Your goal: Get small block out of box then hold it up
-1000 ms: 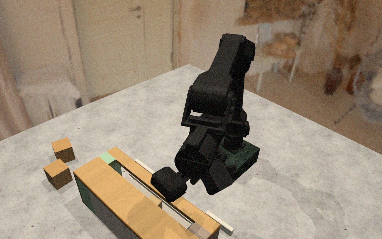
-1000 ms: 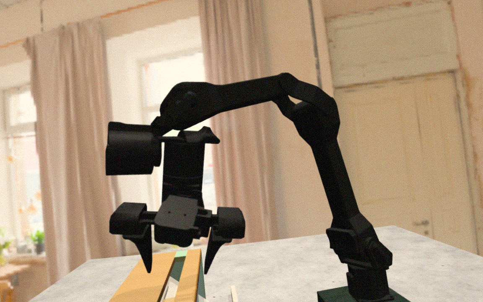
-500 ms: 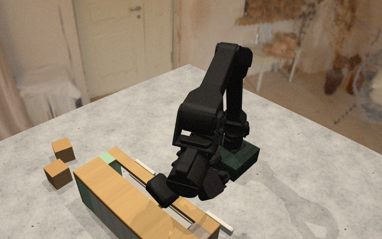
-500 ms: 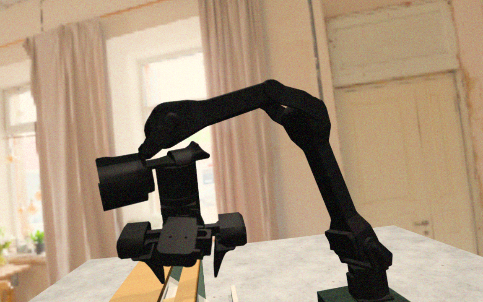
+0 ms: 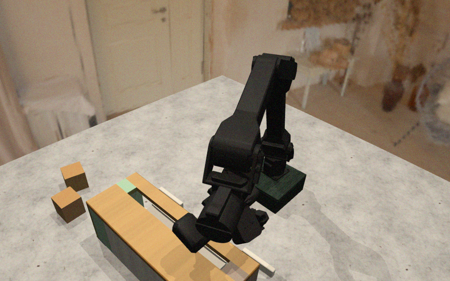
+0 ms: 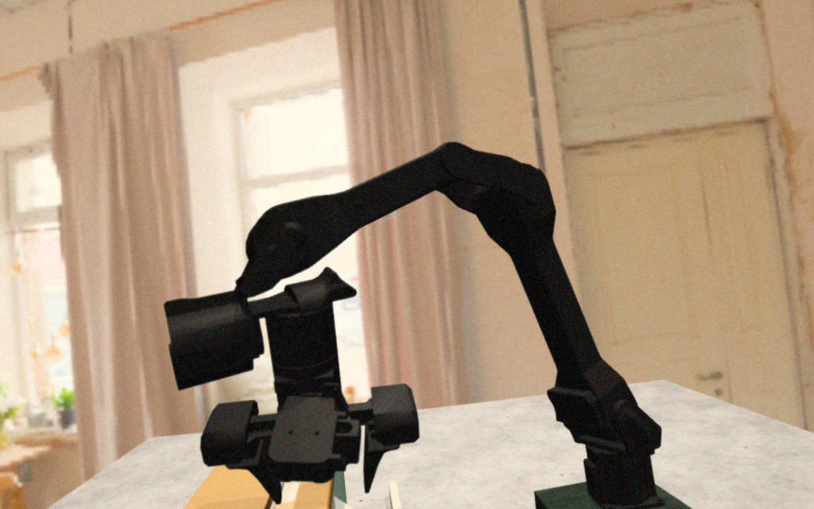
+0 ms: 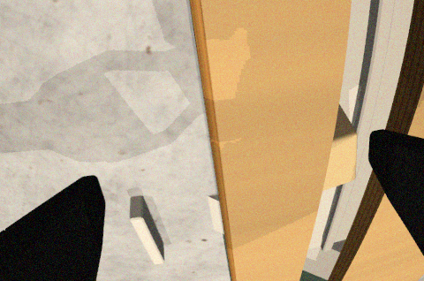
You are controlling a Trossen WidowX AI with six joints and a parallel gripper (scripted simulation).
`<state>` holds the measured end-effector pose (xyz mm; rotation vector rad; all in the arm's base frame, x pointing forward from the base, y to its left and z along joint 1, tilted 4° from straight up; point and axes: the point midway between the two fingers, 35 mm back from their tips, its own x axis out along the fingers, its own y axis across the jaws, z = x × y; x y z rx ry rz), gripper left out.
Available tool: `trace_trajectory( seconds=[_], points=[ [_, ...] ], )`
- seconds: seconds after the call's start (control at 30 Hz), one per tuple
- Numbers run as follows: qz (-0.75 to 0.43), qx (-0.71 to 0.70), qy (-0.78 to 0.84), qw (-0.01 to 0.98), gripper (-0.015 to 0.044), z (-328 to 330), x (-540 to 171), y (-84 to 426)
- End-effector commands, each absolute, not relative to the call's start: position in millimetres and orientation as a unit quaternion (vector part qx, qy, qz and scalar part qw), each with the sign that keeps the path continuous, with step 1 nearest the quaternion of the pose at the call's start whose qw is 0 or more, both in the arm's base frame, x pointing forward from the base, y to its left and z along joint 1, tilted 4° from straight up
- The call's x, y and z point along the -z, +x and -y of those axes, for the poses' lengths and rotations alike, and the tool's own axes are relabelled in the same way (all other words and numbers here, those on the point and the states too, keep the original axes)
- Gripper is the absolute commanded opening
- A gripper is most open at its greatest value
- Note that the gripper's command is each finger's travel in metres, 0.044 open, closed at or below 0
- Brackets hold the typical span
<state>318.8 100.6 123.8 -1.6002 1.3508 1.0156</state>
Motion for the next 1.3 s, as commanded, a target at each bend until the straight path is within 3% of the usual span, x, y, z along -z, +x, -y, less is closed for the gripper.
trace_trajectory(
  seconds=[0.0, 1.27],
  points=[
    [-0.535, -0.401, -0.632, 0.391, 0.04, -99, -115, 318],
    [-0.534, -0.4, -0.631, 0.395, 0.04, -71, -82, 317]
  ],
)
